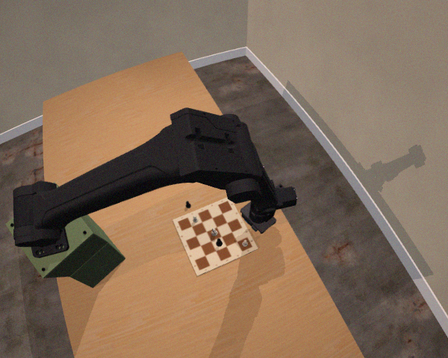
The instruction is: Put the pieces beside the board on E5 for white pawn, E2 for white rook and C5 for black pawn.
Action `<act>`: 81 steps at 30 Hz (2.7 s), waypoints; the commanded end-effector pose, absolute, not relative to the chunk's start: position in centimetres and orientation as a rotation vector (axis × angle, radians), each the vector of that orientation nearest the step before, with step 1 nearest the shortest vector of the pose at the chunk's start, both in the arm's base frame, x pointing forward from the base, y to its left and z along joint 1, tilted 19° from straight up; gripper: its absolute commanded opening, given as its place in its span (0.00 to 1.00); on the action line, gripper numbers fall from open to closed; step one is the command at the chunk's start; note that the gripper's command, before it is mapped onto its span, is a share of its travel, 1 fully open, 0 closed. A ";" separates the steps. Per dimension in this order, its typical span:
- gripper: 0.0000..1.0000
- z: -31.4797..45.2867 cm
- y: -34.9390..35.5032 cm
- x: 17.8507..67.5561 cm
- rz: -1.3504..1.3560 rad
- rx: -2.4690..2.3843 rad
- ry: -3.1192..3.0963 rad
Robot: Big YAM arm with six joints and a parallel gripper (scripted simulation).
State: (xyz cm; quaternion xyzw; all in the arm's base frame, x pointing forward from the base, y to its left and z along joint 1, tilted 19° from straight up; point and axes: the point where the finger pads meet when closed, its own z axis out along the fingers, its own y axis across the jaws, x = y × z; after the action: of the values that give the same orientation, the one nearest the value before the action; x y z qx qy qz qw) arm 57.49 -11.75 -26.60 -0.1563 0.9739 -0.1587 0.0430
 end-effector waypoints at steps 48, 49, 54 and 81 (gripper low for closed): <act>0.00 -16.2 -13.7 44.4 -0.537 -1.075 2.837; 0.00 -16.2 -13.9 42.8 -0.541 -1.142 2.820; 0.00 -16.2 -14.3 39.9 -0.547 -1.266 2.785; 0.00 -20.2 -15.1 39.9 -0.527 -1.281 2.804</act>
State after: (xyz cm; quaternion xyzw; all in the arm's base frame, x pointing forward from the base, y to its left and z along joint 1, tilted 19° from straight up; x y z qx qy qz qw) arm 38.66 -14.58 -20.38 -0.4050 0.9004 -0.1590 -0.0063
